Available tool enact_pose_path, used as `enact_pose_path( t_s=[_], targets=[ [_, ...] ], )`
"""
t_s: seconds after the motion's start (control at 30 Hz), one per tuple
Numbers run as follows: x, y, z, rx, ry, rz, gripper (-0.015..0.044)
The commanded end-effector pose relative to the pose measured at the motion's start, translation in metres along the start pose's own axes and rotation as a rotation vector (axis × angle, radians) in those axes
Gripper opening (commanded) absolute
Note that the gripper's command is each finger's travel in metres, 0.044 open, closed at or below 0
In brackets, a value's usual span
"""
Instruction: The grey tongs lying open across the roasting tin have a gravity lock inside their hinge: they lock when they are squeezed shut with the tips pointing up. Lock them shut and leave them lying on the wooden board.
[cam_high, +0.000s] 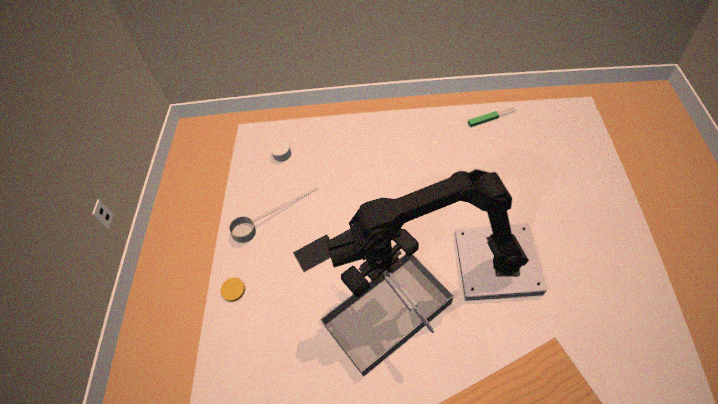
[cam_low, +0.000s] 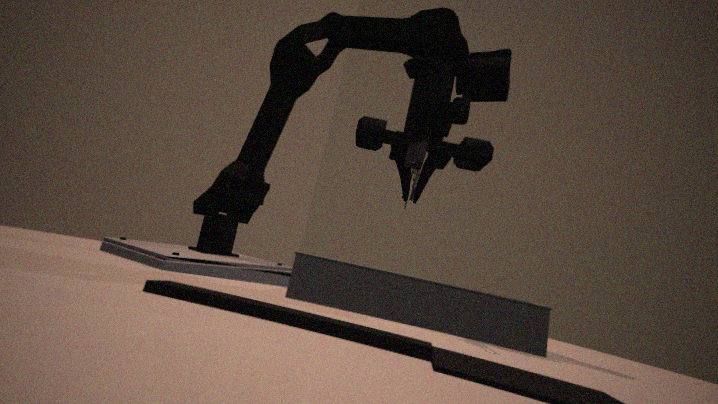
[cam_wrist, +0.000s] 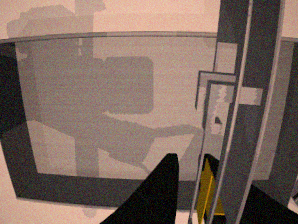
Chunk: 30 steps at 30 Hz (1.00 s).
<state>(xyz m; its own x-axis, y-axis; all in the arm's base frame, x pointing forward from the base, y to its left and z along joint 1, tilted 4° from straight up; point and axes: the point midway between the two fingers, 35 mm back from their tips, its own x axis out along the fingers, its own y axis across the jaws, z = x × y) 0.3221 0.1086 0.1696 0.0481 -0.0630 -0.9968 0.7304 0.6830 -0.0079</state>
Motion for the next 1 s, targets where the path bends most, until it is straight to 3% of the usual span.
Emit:
enact_pose_path(
  t_s=[0.0, 0.97],
  targets=[
    [0.0, 0.0, -0.001, 0.003, 0.0, 0.0, -0.015],
    [-0.004, 0.051, -0.146, 0.513, 0.019, 0.005, -0.015]
  ],
)
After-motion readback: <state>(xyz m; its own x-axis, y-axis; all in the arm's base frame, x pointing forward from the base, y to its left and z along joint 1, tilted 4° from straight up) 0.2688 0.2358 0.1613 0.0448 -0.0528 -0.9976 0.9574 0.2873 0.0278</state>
